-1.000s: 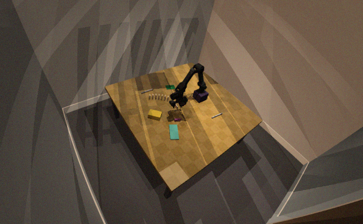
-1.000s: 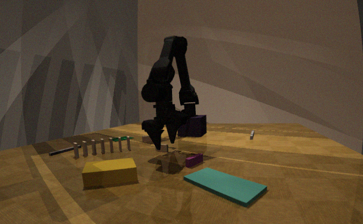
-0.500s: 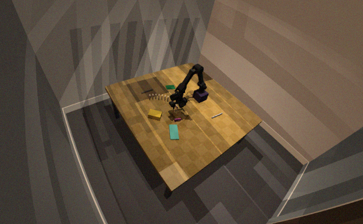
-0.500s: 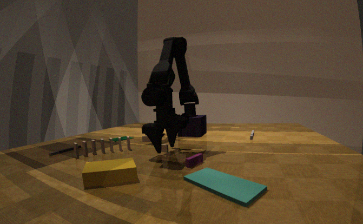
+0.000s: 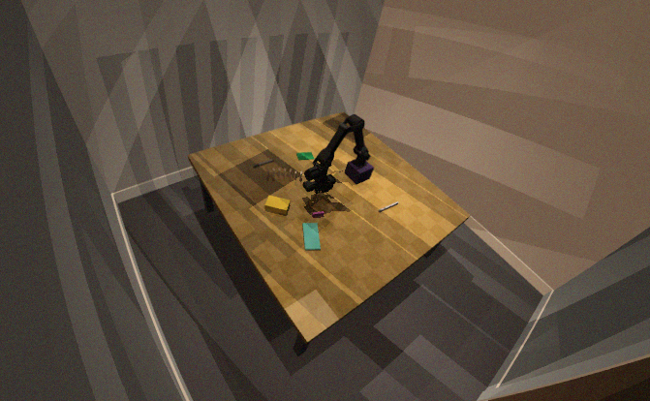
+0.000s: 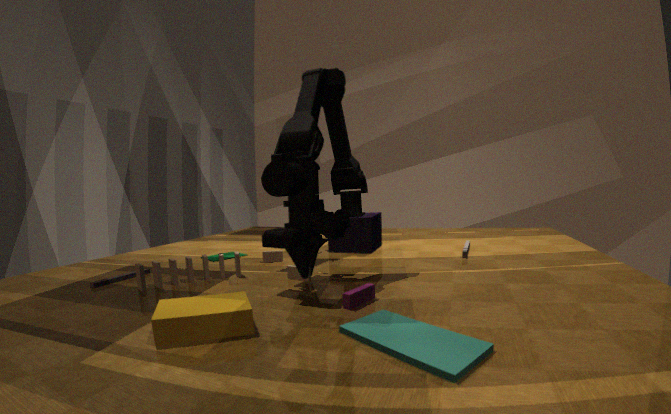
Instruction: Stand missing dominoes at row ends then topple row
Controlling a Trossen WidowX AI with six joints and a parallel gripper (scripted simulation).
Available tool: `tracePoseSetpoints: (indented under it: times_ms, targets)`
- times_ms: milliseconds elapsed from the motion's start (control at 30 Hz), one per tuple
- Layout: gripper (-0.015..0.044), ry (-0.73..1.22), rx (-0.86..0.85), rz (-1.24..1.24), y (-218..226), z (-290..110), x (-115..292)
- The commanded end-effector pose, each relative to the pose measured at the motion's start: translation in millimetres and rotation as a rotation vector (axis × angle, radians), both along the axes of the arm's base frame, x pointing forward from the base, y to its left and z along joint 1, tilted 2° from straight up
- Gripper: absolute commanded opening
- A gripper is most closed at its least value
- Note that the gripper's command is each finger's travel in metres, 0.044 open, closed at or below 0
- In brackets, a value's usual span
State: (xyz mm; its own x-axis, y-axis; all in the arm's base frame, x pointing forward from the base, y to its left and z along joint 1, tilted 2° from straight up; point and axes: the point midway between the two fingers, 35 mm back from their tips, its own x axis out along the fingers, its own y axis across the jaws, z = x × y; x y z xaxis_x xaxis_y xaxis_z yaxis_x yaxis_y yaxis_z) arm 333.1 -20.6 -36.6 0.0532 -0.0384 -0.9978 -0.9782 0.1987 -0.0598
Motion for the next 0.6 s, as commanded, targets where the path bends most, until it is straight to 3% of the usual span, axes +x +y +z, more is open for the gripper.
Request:
tracePoseSetpoints:
  times_ms: [0, 167, 567]
  targets:
    - [0.002, -0.001, 0.004, 0.003, 1, 0, 0]
    - [0.002, -0.001, 0.004, 0.003, 1, 8, 0]
    - [0.002, -0.002, 0.004, 0.003, 4, 153, -8]
